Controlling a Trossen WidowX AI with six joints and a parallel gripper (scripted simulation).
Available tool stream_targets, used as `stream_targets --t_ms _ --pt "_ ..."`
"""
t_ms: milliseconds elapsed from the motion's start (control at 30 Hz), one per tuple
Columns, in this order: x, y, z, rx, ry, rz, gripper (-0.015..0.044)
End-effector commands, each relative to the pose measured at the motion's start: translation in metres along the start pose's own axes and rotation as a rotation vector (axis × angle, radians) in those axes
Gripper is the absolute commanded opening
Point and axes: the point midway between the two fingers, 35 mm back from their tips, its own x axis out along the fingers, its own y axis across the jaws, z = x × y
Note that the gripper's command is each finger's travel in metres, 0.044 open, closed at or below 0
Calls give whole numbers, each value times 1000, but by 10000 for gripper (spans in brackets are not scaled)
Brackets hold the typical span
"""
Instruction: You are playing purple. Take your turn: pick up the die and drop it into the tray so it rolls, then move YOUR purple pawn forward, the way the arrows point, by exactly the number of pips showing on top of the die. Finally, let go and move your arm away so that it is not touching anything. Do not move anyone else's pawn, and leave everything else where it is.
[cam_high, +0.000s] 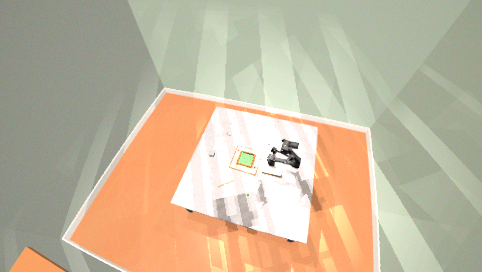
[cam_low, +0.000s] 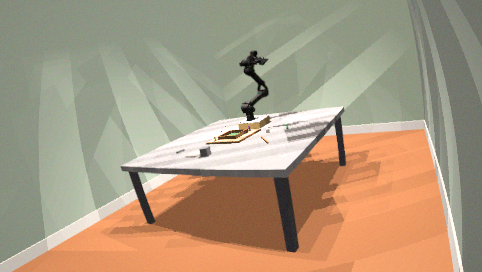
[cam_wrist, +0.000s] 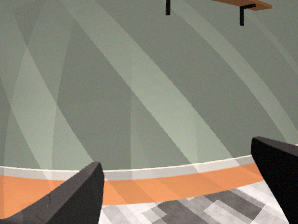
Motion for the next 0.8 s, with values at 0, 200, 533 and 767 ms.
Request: stream_targets --t_ms 0,200,533,767 --pt "0 -1 1 3 -3 1 374" --pt "-6 -53 21 170 -133 18 275" --pt "22 -196 3 655 -265 -77 275" --pt "70 -272 -72 955 -136 -248 275"
